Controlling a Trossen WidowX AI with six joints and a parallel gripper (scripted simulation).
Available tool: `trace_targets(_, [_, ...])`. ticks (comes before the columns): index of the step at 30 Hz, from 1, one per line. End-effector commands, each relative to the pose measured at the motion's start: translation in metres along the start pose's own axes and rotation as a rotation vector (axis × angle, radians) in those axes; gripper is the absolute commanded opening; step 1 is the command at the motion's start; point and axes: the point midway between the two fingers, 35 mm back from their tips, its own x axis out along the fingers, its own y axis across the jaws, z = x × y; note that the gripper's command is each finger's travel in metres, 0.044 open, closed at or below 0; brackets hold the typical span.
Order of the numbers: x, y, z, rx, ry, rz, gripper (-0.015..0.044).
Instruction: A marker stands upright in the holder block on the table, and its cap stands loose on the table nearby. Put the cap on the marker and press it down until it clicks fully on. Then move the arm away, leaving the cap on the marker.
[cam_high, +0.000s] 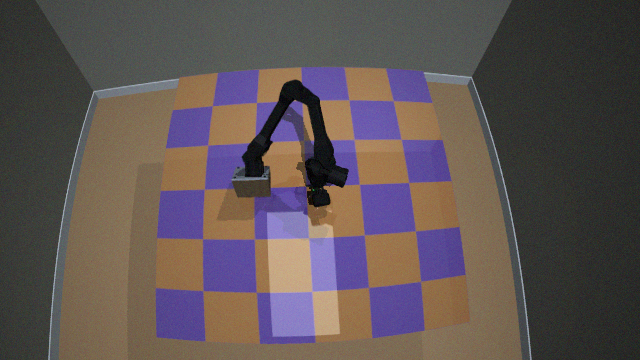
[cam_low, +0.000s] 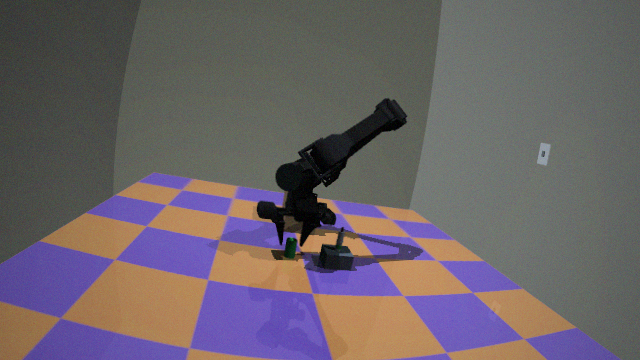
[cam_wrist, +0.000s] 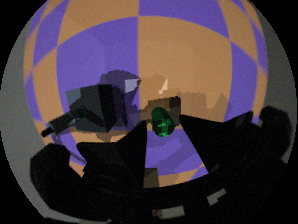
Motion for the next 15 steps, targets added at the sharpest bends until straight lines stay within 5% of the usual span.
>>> trace_targets(1, [0.008, 0.001, -0.002, 0.010, 0.003, 0.008, 0.0238])
trace_targets(11, [0.021, 0.002, -0.002, 0.009, 0.003, 0.010, 0.0238])
trace_targets(15, [0.021, 0.002, -0.003, 0.009, 0.003, 0.010, 0.0133])
